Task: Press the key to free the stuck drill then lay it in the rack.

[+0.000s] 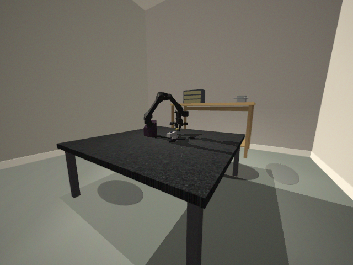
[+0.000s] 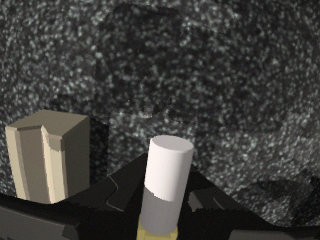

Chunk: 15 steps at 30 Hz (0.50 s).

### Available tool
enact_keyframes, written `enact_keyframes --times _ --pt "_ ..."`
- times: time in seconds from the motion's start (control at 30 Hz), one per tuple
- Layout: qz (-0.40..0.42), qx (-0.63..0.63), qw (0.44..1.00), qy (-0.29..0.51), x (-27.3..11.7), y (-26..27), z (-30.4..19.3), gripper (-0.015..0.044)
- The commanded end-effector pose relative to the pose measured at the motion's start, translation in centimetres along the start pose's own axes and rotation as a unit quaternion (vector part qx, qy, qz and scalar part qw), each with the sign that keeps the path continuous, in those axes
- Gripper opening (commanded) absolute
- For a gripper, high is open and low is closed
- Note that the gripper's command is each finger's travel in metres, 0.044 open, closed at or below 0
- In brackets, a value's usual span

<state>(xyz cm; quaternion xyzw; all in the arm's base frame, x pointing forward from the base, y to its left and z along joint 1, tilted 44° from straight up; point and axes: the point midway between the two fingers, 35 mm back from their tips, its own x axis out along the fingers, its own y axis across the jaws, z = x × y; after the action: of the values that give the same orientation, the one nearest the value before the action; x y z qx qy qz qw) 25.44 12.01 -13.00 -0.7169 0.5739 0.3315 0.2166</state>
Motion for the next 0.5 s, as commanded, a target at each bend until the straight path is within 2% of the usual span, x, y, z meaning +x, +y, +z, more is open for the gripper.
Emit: enact_keyframes --times 0.0,0.47 --pt "0.001 0.003 1.000 -0.003 -0.32 -0.08 0.09 0.0000" --pt "0.001 0.003 1.000 -0.003 -0.79 0.07 0.19 0.0000"
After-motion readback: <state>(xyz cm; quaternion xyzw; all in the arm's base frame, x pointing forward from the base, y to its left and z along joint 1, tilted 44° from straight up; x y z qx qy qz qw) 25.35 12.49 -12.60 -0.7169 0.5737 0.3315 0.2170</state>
